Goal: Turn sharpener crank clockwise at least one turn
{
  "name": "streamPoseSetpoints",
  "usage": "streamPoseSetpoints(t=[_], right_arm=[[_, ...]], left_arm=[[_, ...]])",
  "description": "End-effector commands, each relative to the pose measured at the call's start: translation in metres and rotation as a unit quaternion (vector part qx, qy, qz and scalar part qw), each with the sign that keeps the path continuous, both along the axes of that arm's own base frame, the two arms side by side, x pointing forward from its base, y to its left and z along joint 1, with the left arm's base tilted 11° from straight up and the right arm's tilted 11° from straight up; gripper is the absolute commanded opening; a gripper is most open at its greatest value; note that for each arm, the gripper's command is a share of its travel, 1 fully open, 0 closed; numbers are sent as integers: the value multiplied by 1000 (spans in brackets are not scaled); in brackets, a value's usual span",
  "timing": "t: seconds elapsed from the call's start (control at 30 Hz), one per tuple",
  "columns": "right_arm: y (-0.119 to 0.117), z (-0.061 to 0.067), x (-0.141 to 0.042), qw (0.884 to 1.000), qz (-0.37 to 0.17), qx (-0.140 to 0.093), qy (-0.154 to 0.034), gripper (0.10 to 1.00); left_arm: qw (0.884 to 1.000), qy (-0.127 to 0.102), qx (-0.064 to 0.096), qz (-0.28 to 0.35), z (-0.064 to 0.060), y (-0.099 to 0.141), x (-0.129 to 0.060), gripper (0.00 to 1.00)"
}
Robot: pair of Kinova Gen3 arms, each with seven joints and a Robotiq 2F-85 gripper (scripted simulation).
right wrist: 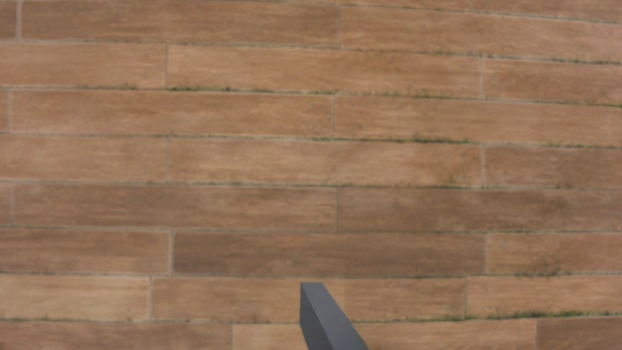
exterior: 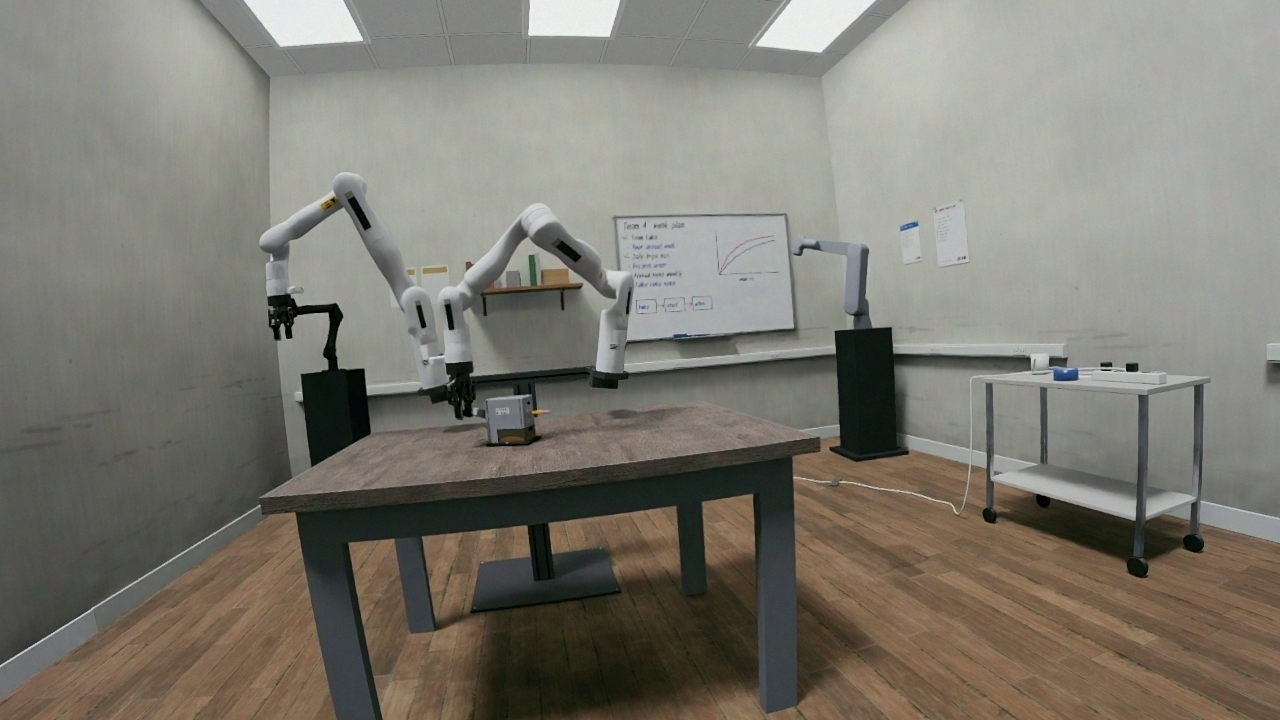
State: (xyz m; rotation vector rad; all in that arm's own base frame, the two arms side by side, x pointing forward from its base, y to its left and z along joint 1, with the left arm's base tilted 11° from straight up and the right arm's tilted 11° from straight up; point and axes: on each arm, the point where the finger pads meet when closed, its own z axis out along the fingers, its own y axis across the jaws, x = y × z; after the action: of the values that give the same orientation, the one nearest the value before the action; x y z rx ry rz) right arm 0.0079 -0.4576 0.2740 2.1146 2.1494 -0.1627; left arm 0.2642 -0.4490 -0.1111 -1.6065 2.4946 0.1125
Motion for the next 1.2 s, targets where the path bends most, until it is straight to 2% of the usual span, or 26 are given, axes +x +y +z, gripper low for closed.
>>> streamPoseSetpoints(t=[0.0, 0.37, 0.87, 0.93, 1.17], right_arm=[[0, 1, 0, 1000, 0, -1, 0, 1000], [0, 1, 0, 1000, 0, -1, 0, 1000], [0, 1, 0, 1000, 0, -1, 0, 1000], [0, 1, 0, 1000, 0, -1, 0, 1000], [0, 1, 0, 1000, 0, -1, 0, 1000]], left_arm=[[1000, -1, -1, 0, 1, -1, 0, 578], [1000, -1, -1, 0, 10, -2, -1, 578], [1000, -1, -1, 0, 49, -9, -5, 578], [1000, -1, -1, 0, 49, -9, -5, 578], [1000, -1, -1, 0, 64, -11, -6, 578]])
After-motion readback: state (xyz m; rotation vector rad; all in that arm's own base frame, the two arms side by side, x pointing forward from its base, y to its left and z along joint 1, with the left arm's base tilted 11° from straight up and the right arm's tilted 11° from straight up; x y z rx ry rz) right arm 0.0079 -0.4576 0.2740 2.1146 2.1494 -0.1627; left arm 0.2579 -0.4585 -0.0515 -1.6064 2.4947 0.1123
